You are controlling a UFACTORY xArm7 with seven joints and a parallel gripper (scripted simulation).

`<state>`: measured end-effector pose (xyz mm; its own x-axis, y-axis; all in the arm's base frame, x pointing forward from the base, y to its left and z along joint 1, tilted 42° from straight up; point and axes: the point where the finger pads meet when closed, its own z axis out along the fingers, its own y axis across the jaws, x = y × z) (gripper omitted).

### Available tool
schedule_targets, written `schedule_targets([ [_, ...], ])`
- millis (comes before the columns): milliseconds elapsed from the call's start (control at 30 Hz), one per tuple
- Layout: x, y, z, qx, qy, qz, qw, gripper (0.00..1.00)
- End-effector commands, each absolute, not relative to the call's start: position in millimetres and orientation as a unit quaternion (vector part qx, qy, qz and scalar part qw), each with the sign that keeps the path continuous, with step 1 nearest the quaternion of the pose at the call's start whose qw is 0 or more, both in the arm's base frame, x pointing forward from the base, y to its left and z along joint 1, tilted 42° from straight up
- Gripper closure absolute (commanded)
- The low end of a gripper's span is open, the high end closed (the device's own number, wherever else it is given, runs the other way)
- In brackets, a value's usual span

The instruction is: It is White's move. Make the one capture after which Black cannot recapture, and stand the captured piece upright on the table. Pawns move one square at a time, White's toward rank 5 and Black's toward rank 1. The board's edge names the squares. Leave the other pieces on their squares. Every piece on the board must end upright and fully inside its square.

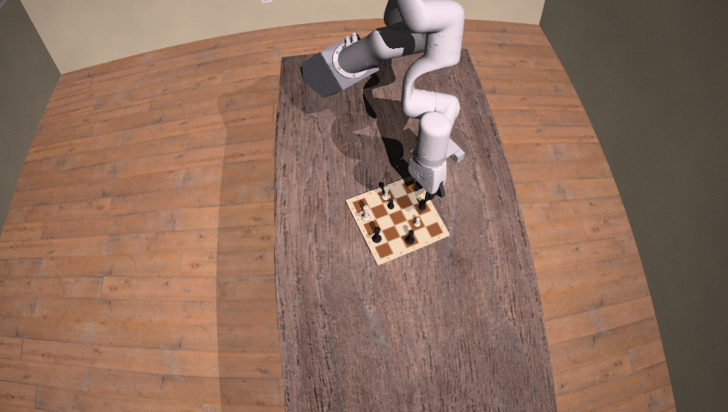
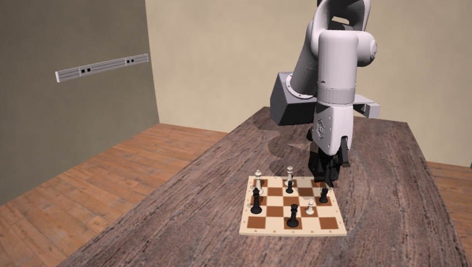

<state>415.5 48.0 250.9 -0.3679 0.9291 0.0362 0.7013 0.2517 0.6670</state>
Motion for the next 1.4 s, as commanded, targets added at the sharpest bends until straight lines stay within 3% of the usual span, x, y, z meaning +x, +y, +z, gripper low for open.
schedule_targets([
  [0,422,50,246,0.53,0.768,0.306,0.188,0.61],
  [1367,435,56,230,0.53,0.768,0.306,0.188,0.61],
])
